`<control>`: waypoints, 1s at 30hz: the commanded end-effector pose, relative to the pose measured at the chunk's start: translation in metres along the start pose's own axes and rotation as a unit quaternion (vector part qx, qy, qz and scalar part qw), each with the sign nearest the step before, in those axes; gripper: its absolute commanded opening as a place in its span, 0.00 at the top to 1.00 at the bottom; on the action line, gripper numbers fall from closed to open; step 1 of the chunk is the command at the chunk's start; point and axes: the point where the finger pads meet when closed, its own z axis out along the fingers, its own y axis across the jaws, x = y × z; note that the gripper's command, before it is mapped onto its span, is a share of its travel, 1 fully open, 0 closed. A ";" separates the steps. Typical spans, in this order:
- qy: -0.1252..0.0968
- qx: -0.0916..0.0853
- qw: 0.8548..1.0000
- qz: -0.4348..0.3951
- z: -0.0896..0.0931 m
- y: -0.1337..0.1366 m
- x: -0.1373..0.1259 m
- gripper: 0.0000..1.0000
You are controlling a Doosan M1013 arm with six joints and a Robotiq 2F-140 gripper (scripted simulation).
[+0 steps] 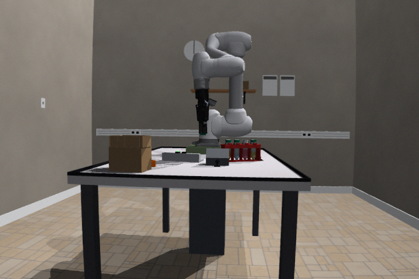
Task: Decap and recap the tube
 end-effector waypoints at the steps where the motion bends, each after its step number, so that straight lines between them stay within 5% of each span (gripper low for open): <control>1: -0.015 0.011 0.990 0.138 0.000 0.012 0.023 0.70; 13: -0.018 0.008 0.942 0.335 0.002 0.031 0.067 0.70; 30: -0.018 0.008 0.942 0.335 0.006 0.074 0.162 0.70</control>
